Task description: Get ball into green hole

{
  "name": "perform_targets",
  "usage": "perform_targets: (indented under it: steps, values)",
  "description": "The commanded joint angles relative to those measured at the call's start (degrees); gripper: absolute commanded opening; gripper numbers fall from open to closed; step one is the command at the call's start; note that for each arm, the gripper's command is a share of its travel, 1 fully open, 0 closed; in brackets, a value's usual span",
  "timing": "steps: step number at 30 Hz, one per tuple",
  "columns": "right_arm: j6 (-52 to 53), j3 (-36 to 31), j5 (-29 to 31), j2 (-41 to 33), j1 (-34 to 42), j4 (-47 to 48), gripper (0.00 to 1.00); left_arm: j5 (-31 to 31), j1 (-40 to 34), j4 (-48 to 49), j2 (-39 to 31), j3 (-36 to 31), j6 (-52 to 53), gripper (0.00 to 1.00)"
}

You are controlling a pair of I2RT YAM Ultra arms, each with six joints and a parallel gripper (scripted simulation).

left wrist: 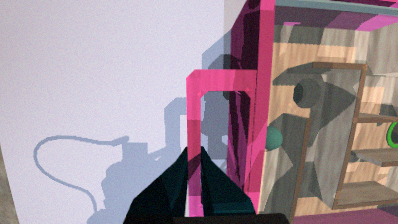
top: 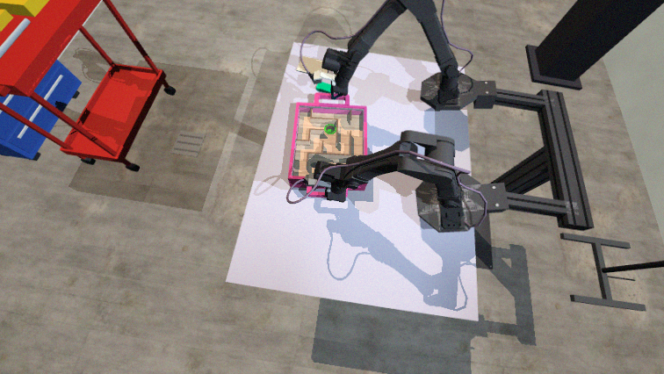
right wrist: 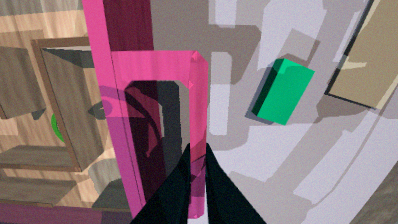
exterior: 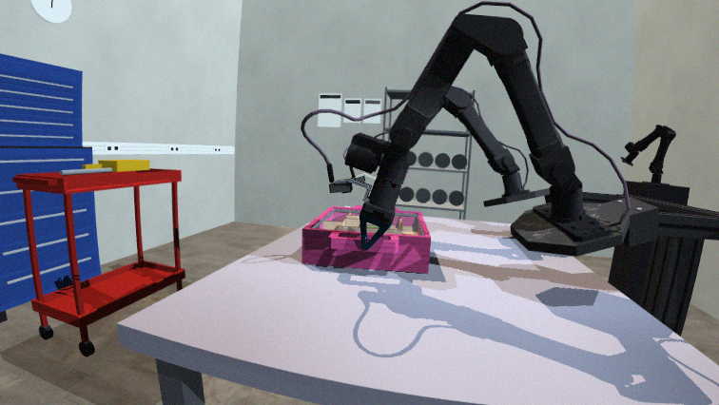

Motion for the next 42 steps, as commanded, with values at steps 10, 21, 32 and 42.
perform_targets:
  steps: [10,21,32,42]
  values:
    - [0.18,3.31,0.69,-5.02,1.41,-0.05,0.0,0.14,-1.7,-1.93,-5.05,3.01,0.67,0.0]
    - [-0.01,3.63,0.7,-5.56,1.53,0.85,0.0,-0.14,-1.74,0.03,-5.84,3.4,0.74,0.0]
    - [-0.21,4.5,0.72,-6.0,1.67,1.83,0.0,-0.96,-1.76,1.01,-6.47,4.07,0.75,0.0]
    - [-0.19,4.97,0.79,-6.35,1.79,1.15,0.0,-1.03,-1.87,0.29,-6.77,4.69,0.55,0.0]
